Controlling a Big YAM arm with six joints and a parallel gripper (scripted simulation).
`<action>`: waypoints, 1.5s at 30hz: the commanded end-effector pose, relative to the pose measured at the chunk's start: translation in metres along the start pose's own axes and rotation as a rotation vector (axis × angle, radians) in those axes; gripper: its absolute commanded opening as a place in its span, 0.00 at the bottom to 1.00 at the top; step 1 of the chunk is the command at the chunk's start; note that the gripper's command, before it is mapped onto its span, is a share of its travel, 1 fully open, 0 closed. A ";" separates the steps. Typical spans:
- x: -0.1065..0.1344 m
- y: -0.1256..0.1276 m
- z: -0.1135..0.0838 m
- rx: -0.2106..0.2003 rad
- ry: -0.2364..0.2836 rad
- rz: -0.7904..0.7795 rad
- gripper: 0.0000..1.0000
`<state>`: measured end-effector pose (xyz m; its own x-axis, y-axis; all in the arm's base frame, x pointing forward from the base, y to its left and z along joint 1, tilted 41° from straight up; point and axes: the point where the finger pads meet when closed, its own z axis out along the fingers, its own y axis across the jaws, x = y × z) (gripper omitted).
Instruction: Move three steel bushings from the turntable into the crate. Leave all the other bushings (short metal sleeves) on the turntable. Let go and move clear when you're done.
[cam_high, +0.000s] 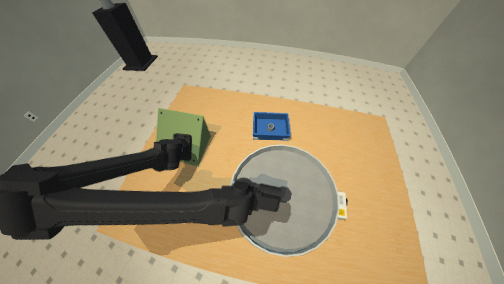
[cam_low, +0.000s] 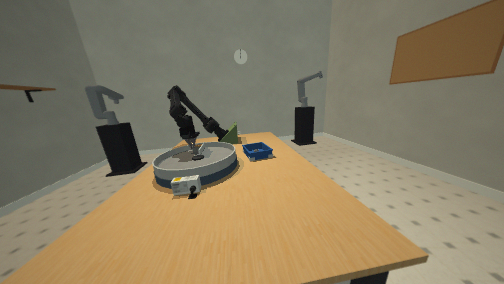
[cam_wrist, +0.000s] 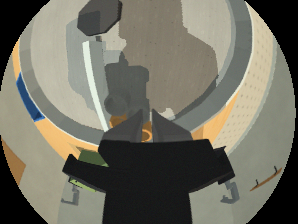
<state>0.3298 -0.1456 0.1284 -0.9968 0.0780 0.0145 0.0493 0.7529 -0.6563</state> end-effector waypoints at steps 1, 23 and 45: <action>-0.012 -0.005 -0.008 0.003 -0.036 0.008 0.13; -0.011 -0.004 -0.008 -0.001 -0.034 0.006 0.00; -0.011 -0.004 -0.008 -0.001 -0.034 0.006 0.00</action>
<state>0.3299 -0.1464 0.1291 -0.9969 0.0779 0.0139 0.0493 0.7491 -0.6606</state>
